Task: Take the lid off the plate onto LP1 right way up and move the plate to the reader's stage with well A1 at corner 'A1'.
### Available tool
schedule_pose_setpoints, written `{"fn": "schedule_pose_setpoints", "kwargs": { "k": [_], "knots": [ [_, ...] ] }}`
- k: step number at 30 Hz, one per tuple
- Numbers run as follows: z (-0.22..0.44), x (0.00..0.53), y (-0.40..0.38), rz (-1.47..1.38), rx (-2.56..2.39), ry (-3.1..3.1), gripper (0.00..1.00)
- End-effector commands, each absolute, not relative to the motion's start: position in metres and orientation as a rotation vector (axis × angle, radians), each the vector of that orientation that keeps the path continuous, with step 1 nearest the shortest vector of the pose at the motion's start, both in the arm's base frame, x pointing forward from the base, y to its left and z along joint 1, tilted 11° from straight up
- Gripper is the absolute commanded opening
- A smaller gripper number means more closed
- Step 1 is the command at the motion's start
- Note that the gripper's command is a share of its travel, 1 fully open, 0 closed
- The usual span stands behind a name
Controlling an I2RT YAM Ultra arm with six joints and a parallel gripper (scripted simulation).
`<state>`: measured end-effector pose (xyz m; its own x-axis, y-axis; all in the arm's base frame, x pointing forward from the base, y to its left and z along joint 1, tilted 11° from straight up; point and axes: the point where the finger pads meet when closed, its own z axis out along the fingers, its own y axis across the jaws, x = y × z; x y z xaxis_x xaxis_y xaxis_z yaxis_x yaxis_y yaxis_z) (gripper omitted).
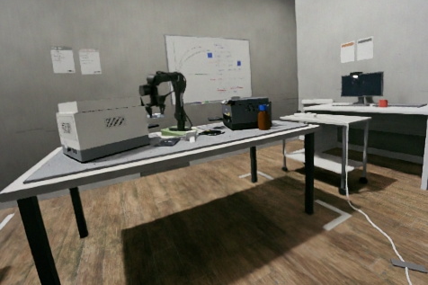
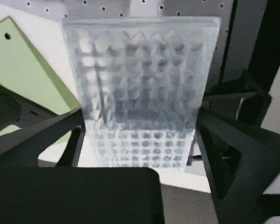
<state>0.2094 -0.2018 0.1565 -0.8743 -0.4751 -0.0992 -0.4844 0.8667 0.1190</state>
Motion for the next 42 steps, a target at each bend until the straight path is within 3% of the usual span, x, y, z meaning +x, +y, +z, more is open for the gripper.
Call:
{"fn": "schedule_pose_setpoints", "kwargs": {
  "k": [1, 42],
  "knots": [
    [0.165, 0.211, -0.215, 0.178, -0.799, 2.926, 0.86],
    [0.157, 0.137, -0.273, 0.158, -0.92, 2.816, 0.86]
  ]
}}
